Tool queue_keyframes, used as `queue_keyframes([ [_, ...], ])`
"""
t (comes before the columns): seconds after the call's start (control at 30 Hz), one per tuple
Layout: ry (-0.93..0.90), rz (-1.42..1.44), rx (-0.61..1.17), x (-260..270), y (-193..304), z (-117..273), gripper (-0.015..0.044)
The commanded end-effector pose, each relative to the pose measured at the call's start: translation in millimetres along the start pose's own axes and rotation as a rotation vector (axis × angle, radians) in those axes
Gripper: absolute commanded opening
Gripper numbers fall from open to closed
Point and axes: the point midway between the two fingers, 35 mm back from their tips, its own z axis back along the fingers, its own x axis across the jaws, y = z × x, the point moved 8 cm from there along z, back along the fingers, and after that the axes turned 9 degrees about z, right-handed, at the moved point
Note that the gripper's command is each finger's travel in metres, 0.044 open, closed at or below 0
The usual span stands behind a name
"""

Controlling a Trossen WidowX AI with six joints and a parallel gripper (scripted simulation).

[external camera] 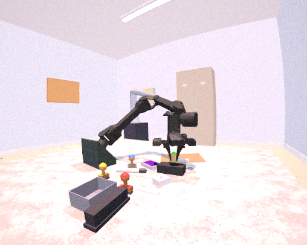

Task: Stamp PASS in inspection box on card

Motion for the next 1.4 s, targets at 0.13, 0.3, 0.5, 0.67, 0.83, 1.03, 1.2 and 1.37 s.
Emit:
queue_keyframes([
  [0.13, 0.001, 0.0, 0.001, 0, 1, -4, 0.0052],
  [0.3, 0.001, 0.0, 0.001, 0, 1, -4, 0.0184],
  [0.5, 0.0, -0.002, 0.001, 0, 0, -2, 0.0251],
  [0.67, -0.014, -0.055, -0.011, -1, -3, 70, 0.0251],
  [0.83, -0.027, -0.086, -0.013, -6, 1, 111, 0.0251],
  [1.03, -0.027, -0.086, -0.013, -6, 1, 111, 0.0251],
  [1.2, -0.027, -0.086, -0.013, -6, 1, 111, 0.0251],
  [1.37, -0.027, -0.086, -0.013, -6, 1, 111, 0.0251],
])
